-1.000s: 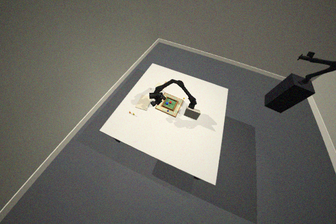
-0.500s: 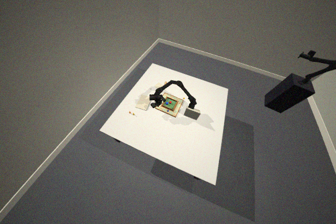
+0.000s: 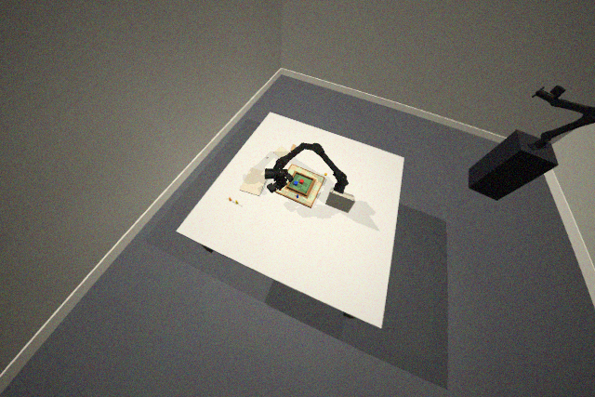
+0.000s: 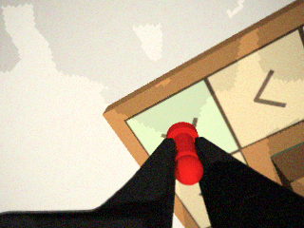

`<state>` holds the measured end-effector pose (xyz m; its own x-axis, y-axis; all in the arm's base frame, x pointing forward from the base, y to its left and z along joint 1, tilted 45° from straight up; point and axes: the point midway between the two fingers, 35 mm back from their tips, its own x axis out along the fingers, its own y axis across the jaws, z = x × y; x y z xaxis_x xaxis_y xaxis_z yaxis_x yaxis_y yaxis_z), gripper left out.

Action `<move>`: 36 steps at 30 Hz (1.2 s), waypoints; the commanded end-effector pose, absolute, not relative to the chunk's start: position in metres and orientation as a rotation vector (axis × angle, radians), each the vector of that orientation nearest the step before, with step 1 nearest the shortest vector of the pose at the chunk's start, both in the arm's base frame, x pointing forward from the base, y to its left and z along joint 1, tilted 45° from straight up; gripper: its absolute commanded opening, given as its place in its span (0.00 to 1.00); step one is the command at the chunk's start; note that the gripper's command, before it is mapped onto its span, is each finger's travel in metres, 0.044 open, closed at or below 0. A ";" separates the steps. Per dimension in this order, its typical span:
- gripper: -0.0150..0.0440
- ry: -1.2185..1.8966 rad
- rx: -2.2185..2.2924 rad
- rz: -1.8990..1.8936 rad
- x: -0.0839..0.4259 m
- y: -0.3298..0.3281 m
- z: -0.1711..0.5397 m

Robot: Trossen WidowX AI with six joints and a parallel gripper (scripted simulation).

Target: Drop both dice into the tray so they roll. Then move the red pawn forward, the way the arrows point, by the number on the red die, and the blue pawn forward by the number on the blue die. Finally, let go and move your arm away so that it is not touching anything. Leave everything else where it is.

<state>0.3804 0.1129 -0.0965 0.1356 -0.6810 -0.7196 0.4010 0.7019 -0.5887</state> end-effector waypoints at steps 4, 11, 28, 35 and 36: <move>0.57 1.198 -0.279 -0.797 0.381 0.114 -0.096; 0.88 1.198 -0.279 -0.797 0.381 0.114 -0.096; 0.73 1.376 -0.650 -0.518 0.325 0.149 -0.065; 0.59 1.549 -1.162 -0.065 0.252 0.136 -0.067; 0.59 1.560 -1.208 -0.021 0.246 0.134 -0.067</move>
<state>0.3038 0.1462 -0.0679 0.1355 -0.6867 -0.7142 -0.2242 0.6809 -0.6972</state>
